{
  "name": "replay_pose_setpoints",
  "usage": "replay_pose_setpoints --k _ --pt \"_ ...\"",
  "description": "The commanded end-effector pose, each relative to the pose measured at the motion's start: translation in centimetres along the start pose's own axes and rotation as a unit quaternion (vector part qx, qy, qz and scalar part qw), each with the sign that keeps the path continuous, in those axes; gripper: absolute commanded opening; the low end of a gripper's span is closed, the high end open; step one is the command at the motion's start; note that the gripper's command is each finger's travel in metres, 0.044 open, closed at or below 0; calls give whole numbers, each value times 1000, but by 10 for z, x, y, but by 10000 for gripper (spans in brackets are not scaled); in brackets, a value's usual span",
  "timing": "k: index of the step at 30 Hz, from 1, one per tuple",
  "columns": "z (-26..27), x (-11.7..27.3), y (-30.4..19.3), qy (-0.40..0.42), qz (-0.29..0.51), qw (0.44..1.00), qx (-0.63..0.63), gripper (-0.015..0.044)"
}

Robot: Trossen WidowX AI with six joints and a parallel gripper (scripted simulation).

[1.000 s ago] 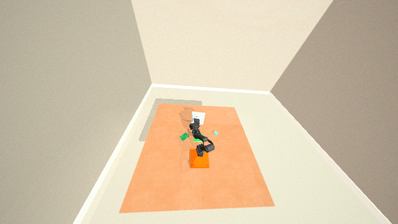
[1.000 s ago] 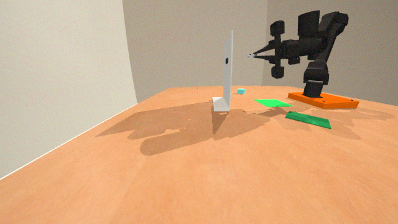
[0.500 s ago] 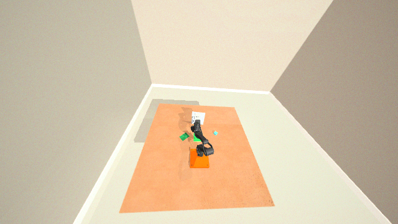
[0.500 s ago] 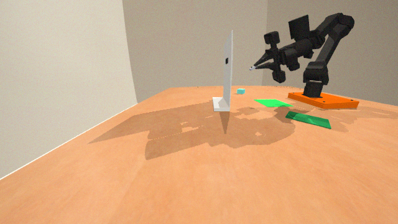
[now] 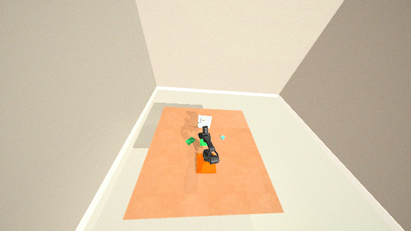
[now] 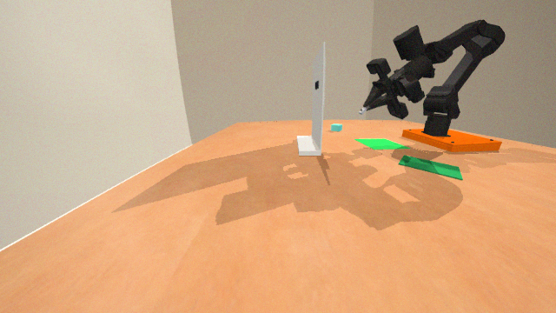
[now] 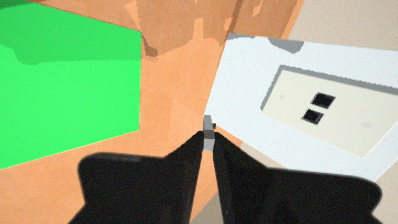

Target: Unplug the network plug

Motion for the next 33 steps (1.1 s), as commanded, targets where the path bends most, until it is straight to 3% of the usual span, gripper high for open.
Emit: replay_pose_setpoints --k 1,14,33 --pt "4 7 -4 25 -24 999 -3 0" --pt "25 25 -11 119 -96 988 -34 0" --pt "40 9 -6 121 -96 988 -34 0"
Point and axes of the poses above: the point midway between the two fingers, 35 mm back from their tips, its own x axis back along the fingers, its own z axis across the jaws, y = z × x, the point moved 10 cm from there along x, back along the fingers, and after that the axes turned 6 degrees about x, right-handed, at the moved point
